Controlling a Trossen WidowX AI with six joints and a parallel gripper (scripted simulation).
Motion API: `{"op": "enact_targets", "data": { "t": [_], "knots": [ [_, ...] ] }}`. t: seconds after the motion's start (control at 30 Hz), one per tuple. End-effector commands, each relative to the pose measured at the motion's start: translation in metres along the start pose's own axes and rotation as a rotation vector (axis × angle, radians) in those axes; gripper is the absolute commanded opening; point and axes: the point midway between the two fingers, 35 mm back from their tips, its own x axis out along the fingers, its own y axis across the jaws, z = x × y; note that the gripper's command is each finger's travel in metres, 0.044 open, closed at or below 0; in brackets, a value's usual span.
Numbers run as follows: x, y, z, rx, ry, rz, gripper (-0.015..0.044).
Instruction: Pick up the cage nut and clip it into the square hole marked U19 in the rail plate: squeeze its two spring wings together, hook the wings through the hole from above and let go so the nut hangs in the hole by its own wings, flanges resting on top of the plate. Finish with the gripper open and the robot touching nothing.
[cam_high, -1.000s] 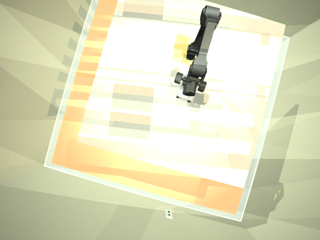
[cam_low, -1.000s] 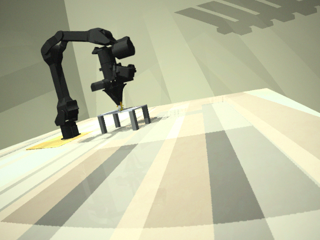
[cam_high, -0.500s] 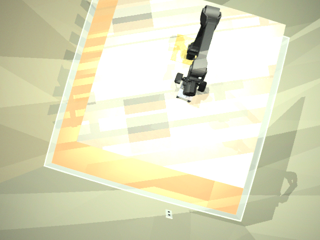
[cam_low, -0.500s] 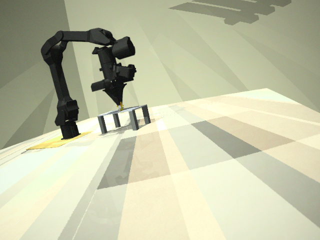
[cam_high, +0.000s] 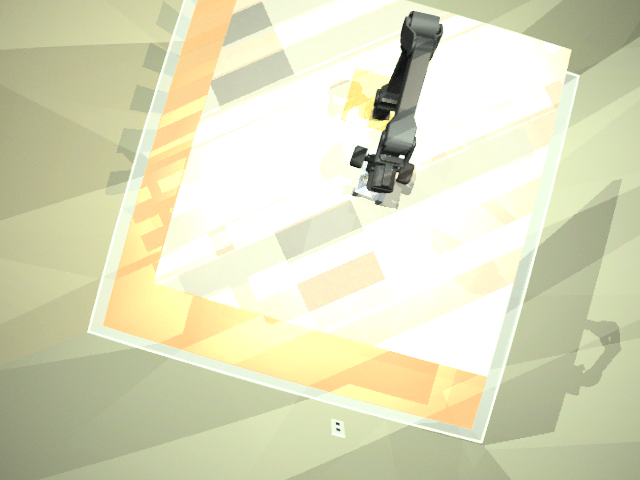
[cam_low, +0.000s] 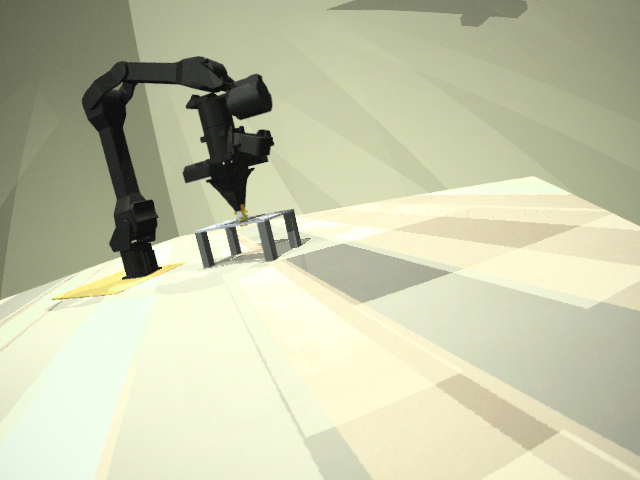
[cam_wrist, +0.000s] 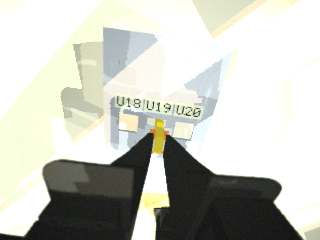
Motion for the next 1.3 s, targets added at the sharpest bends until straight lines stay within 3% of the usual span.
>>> {"op": "enact_targets", "data": {
  "t": [0.0, 1.27],
  "knots": [
    [-0.0007, -0.0001, 0.0006, 0.002, -0.002, -0.011, 0.0023],
    [-0.0008, 0.0043, 0.0012, 0.002, -0.002, -0.059, 0.0023]
  ]
}}
